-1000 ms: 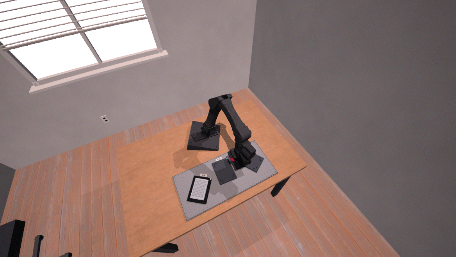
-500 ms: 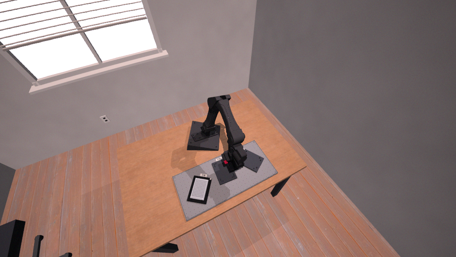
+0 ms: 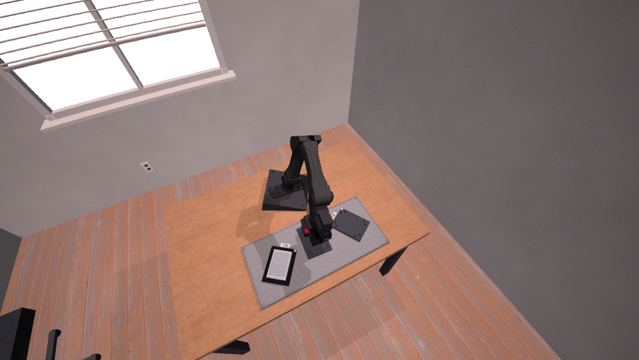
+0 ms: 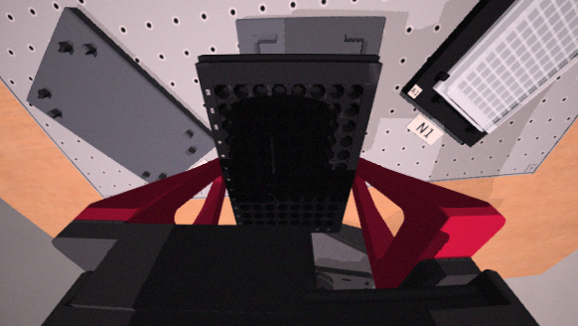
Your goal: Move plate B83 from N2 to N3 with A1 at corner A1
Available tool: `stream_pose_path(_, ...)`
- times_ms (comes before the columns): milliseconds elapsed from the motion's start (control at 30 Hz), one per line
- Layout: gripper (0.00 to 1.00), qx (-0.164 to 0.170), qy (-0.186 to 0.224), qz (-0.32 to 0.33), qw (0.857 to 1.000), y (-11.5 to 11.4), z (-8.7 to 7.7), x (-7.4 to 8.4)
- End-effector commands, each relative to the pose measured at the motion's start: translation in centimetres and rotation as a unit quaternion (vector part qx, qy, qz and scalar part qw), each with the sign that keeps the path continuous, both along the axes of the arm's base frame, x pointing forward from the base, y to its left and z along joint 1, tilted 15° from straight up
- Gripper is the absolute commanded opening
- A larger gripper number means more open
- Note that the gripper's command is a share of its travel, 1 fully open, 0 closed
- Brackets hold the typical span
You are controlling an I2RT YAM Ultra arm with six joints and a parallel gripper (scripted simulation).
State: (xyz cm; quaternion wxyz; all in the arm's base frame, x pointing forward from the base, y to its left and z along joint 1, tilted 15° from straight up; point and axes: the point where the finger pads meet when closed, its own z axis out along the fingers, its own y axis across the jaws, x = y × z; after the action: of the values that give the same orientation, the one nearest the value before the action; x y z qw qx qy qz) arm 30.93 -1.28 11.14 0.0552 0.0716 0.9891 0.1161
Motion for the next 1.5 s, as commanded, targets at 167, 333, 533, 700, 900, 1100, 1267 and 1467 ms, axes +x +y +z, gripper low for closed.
stream_pose_path(167, 0.00, -0.003, -0.012, 0.008, 1.000, -2.2, -0.1, 0.1)
stream_pose_path(333, 0.00, -0.003, -0.012, 0.008, 1.000, -2.2, -0.1, 0.1)
stream_pose_path(533, 0.00, -0.003, -0.012, 0.008, 1.000, -2.1, -0.1, 0.1)
stream_pose_path(700, 0.00, -0.003, -0.012, 0.008, 1.000, -2.1, -0.1, 0.1)
stream_pose_path(900, 0.00, -0.003, -0.012, 0.008, 1.000, -2.1, -0.1, 0.0)
stream_pose_path(1100, 0.00, -0.003, -0.012, 0.008, 1.000, -2.1, -0.1, 0.0)
stream_pose_path(1267, 0.00, -0.003, -0.012, 0.008, 1.000, -2.1, -0.1, 0.0)
stream_pose_path(1467, 0.00, -0.003, -0.012, 0.008, 1.000, -1.9, -0.8, 0.1)
